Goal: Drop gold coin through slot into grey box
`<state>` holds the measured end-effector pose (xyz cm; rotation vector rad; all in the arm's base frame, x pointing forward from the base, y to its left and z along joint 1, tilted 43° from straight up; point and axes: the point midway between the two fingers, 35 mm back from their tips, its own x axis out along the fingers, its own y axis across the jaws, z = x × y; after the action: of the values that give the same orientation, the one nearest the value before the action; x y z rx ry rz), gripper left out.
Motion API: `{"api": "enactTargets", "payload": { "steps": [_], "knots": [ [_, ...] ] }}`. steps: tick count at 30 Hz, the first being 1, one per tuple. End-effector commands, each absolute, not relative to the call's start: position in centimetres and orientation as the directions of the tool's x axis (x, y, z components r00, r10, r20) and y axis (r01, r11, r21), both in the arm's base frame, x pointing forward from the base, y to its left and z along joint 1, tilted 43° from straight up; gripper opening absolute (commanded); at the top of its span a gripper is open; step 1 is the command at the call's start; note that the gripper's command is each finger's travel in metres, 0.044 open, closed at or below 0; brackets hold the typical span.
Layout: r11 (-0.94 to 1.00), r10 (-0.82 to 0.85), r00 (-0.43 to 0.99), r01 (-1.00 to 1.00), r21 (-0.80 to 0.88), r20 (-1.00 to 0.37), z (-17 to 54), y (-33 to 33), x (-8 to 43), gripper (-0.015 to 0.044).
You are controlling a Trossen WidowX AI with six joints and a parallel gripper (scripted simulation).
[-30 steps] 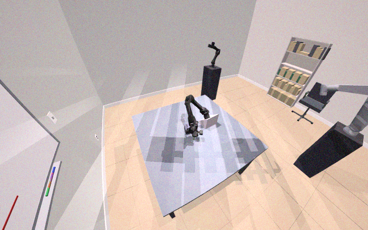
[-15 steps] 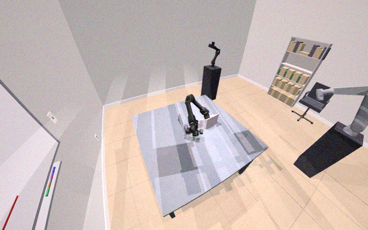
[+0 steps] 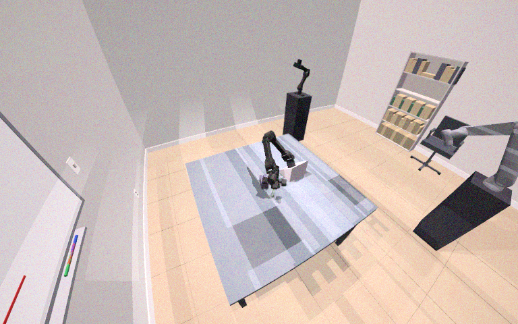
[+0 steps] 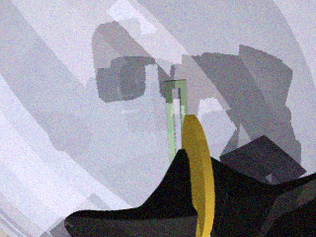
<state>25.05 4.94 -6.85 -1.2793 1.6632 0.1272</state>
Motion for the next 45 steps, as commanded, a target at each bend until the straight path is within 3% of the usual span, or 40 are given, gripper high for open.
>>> {"api": "enactTargets", "payload": {
  "steps": [1, 17, 28, 45],
  "knots": [
    [0.44, -0.665, 0.062, -0.773, -0.458, -0.744, -5.8, 6.0, 25.2, 0.0],
    [0.437, -0.669, 0.06, -0.775, -0.457, -0.741, -3.4, 7.9, 24.6, 0.0],
    [0.218, -0.668, 0.06, -0.937, -0.272, -0.741, -3.7, 8.4, 24.5, 0.0],
    [0.221, -0.661, 0.055, -0.939, -0.264, -0.748, -2.2, 7.0, 25.3, 0.0]
  ]
}}
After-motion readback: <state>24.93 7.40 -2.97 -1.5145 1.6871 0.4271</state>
